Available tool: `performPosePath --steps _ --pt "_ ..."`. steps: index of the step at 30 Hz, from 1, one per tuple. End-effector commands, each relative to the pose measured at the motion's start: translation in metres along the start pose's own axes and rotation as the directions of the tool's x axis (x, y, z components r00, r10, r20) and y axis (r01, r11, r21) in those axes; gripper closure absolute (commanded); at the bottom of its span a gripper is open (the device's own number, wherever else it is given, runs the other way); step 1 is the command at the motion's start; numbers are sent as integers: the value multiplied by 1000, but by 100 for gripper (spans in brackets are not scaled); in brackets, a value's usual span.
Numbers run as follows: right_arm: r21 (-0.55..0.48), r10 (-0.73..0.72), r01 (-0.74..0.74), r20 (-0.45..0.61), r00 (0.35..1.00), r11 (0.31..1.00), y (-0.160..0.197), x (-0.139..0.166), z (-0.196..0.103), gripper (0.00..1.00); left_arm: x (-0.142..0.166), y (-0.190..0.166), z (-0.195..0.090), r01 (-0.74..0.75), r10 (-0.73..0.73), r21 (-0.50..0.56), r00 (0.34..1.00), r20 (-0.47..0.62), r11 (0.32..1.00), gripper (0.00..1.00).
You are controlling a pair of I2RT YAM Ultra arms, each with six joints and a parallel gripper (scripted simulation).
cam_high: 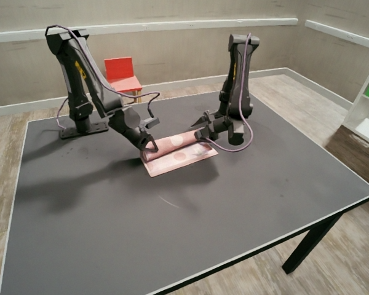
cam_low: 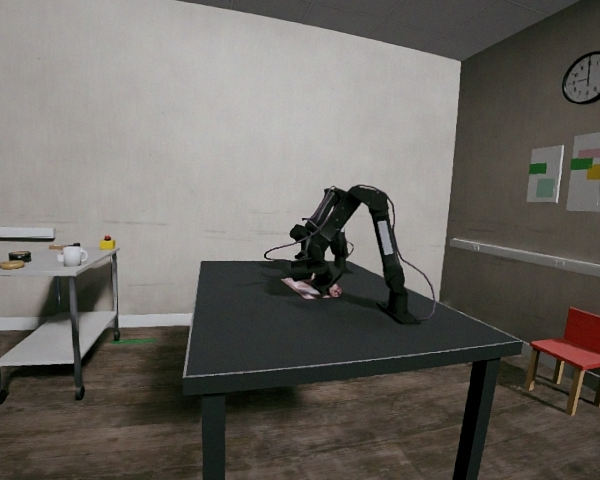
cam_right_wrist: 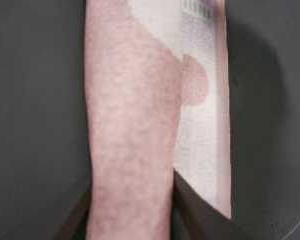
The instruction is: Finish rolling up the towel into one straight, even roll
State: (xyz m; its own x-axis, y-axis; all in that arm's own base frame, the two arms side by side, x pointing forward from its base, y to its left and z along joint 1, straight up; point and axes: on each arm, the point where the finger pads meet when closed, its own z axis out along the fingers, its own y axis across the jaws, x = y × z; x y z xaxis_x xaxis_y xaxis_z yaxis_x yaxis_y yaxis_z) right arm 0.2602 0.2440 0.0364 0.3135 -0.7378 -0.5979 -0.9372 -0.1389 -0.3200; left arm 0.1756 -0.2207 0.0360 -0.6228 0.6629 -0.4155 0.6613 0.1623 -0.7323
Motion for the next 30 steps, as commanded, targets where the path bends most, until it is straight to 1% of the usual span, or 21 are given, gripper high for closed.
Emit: performPosePath --steps 1,5,9,14,16,20,23,27,30 --pt "21 -12 12 14 1000 1000 -11 -9 -1 63 -9 1 -7 -33 33 -21 999 11 999 27" --pt "21 -12 12 14 1000 1000 -11 -9 -1 63 -10 0 -8 -33 33 -21 999 11 999 15" --pt "7 -1 0 13 1000 1000 -11 -9 -1 63 -9 -1 -17 -33 33 -21 999 11 999 15" --pt "-45 41 -41 10 999 998 -11 -9 -2 63 -9 -1 -43 -33 33 -21 999 11 999 15" --pt "-45 41 -41 10 999 998 -11 -9 -2 63 -9 -1 -43 -33 33 -21 999 11 999 15" --pt "-108 92 -91 2 996 990 -12 -10 -2 63 -9 -2 -65 -33 33 -21 999 11 999 15" --pt "-165 138 -137 -7 990 977 -12 -10 -3 63 -9 -2 -76 -33 33 -21 999 11 999 15" --pt "-249 205 -205 -26 978 947 -12 -11 -4 63 -9 -2 -78 -40 40 -30 999 11 999 14" --pt "-314 257 -258 -46 965 914 -12 -12 -4 63 -10 -4 -75 -73 74 -78 997 11 994 13"
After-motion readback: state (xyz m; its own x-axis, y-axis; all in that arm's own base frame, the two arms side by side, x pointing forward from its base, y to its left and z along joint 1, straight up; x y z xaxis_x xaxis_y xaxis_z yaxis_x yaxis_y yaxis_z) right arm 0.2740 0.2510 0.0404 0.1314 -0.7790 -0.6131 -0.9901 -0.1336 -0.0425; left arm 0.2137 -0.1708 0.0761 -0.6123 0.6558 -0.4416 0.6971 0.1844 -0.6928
